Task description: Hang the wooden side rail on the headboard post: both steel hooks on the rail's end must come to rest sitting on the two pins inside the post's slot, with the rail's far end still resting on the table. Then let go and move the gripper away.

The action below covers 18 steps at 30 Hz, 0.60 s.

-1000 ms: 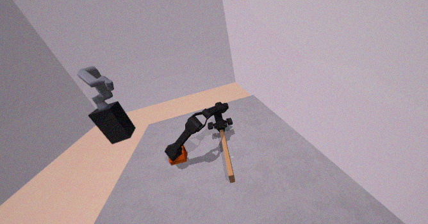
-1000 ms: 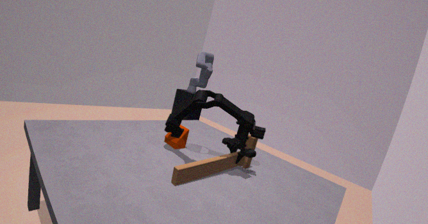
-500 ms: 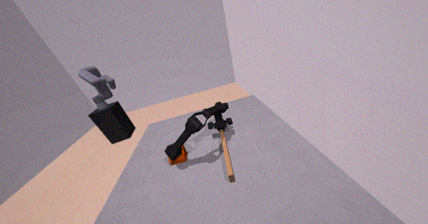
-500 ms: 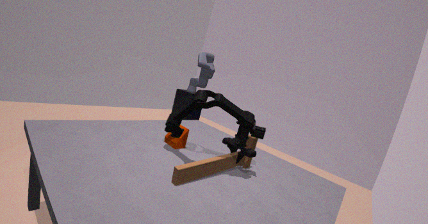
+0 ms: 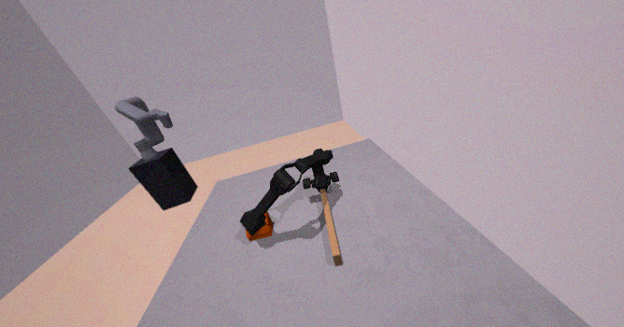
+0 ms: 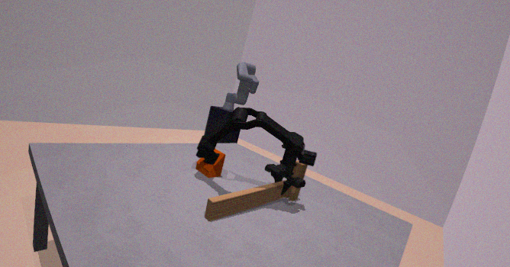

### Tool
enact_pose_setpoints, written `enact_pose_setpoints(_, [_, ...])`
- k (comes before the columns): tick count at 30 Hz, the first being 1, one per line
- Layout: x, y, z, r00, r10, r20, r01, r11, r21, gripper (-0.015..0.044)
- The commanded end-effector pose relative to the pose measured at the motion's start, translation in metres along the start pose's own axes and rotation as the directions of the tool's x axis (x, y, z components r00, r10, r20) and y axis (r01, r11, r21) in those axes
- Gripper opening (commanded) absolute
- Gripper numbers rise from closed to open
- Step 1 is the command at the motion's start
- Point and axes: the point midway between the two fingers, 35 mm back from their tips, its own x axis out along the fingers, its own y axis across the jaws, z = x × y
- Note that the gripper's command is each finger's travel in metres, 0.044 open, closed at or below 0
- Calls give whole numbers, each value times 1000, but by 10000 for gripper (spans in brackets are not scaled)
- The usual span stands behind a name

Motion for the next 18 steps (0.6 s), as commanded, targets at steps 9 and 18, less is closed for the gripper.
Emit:
enact_pose_setpoints(9, [-5, 0, -4, 1000, 8, -6, -8, 1000, 1, 0])
enact_pose_setpoints(18, [-5, -1, -5, 1000, 8, -7, -8, 1000, 1, 0])
